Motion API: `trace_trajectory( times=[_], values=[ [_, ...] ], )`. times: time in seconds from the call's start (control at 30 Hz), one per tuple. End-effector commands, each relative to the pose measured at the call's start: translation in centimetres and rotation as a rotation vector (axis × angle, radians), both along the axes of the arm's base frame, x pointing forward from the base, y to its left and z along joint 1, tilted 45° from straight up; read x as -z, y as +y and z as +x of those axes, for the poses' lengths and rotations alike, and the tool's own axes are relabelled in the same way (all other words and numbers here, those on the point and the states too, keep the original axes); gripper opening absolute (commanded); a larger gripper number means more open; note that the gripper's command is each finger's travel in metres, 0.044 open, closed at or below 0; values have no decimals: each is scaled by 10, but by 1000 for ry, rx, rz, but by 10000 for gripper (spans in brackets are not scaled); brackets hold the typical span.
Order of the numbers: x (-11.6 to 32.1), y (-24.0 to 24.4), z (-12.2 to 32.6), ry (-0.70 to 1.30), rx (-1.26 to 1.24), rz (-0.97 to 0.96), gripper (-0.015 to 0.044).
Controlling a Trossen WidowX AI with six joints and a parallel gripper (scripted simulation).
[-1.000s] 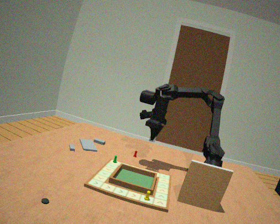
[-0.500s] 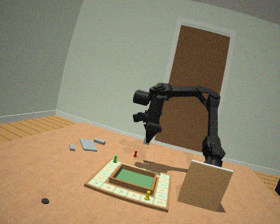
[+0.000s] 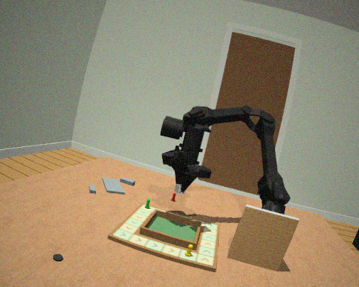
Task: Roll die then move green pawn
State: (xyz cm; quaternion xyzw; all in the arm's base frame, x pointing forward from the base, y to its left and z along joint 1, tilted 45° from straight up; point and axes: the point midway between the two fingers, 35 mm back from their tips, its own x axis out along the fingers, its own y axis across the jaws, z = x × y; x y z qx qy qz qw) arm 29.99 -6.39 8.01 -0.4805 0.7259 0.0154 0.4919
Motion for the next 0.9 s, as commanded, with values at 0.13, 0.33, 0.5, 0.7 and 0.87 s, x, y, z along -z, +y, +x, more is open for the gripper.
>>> trace_trajectory(
  times=[0.13, 0.33, 0.5, 0.7, 0.87],
  values=[
    [31, 23, -4, 179, -188, 16, 0],
    [55, 39, -10, 321, -336, 22, 0],
    [73, 52, -18, 441, -458, 26, 0],
    [90, 63, -26, 548, -566, 27, 0],
    [91, 61, -28, 549, -562, 78, 0]
  ],
)
